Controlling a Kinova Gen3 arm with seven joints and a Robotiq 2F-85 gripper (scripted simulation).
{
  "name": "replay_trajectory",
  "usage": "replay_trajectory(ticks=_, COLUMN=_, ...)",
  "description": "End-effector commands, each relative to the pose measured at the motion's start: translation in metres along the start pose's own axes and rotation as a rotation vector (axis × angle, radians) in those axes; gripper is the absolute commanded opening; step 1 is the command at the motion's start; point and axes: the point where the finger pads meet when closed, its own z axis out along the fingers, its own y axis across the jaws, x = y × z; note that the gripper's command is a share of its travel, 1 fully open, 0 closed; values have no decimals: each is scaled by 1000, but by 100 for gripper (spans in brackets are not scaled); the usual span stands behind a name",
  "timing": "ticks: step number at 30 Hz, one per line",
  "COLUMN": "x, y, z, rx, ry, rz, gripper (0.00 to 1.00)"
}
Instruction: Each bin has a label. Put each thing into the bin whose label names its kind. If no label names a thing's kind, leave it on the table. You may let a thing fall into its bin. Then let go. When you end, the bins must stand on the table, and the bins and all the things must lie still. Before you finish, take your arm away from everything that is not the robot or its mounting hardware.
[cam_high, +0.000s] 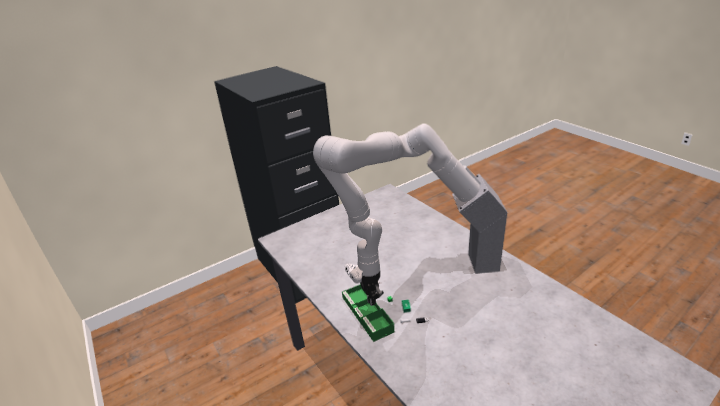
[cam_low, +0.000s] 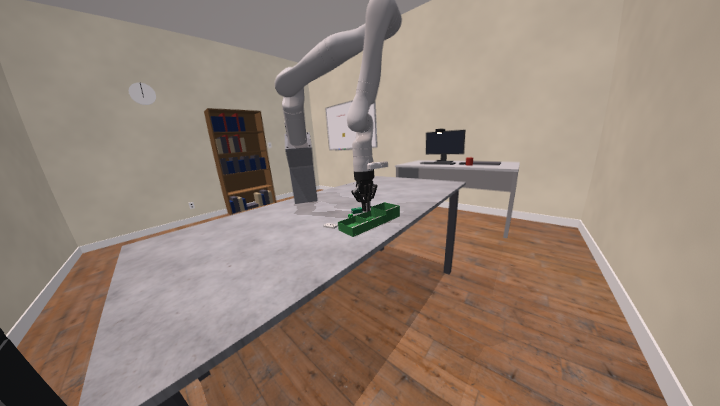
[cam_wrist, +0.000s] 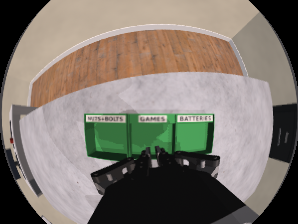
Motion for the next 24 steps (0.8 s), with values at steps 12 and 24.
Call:
replay_trajectory(ticks=12, x=-4, y=5, z=26, rx=-9, ry=-9, rz=1, gripper=9)
replay_trajectory(ticks=24, x=-4, y=5, z=26, rx=-9, ry=-9, rz=1, gripper=9)
